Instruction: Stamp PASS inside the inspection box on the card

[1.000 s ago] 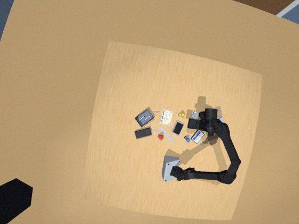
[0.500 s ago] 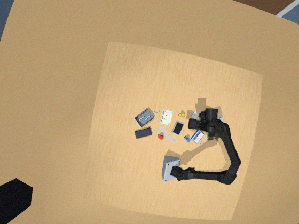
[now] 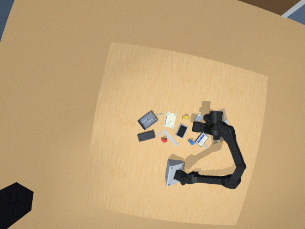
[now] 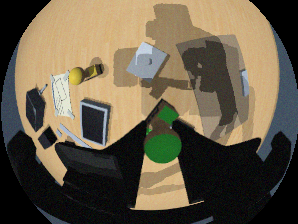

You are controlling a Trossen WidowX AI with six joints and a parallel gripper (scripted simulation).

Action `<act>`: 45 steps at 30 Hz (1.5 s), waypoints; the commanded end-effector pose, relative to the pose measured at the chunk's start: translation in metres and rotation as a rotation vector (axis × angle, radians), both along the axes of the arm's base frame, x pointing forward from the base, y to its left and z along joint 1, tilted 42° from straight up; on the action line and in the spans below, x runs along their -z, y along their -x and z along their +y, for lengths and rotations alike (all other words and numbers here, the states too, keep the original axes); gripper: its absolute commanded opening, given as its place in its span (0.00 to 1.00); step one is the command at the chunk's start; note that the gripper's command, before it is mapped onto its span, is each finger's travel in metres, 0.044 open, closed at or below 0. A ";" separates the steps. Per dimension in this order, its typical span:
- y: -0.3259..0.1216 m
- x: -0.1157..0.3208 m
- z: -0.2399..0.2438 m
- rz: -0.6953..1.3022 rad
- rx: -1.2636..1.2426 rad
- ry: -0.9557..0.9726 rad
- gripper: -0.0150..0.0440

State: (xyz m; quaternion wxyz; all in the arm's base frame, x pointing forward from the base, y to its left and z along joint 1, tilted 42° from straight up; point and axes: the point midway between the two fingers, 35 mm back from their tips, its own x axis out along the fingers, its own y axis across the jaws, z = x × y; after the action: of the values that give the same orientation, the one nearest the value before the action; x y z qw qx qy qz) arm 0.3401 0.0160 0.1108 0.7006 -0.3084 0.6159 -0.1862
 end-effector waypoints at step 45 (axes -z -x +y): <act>0.061 0.091 0.073 -0.007 0.001 -0.005 0.25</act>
State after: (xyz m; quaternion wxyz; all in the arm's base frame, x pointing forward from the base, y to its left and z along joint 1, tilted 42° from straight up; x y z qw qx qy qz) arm 0.2798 0.0907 0.0219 0.7060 -0.3009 0.6133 -0.1870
